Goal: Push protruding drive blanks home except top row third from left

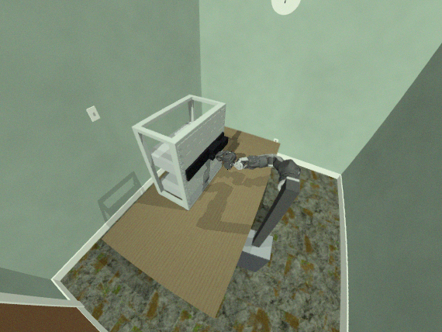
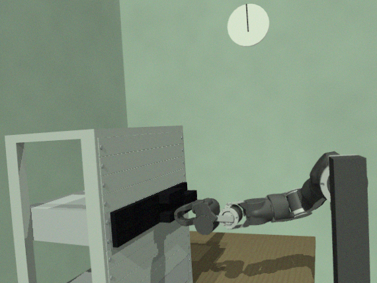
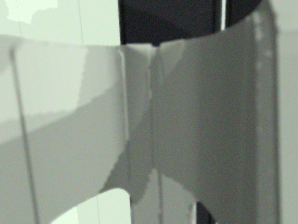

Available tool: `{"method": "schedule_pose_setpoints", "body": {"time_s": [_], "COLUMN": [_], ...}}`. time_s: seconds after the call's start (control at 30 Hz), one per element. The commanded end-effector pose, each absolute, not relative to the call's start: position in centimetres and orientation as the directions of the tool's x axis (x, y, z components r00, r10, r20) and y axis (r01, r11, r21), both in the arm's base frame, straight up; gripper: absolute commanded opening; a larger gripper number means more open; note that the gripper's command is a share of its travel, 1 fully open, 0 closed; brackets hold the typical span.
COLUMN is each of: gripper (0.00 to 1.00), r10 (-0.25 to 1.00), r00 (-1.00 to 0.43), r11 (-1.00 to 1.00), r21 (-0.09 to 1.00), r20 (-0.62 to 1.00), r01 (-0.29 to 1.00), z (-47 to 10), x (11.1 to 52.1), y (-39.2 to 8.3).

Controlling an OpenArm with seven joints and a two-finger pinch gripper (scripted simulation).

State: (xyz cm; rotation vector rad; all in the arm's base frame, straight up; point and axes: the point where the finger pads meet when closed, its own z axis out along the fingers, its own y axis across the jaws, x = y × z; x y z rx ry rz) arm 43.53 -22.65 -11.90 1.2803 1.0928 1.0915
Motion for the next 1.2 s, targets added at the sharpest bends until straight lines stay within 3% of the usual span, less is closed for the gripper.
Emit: {"method": "schedule_pose_setpoints", "body": {"time_s": [0.0, 1.17], "gripper": [0.00, 0.00], "r10": [0.989, 0.989], "r00": [0.149, 0.149], "r11": [-0.003, -0.003], "r21": [1.000, 1.000], "r20": [0.002, 0.002], "r01": [0.003, 0.003], "z": [-11.8, -11.8], "x": [43.8, 45.7], "y": [-22.5, -22.6]}}
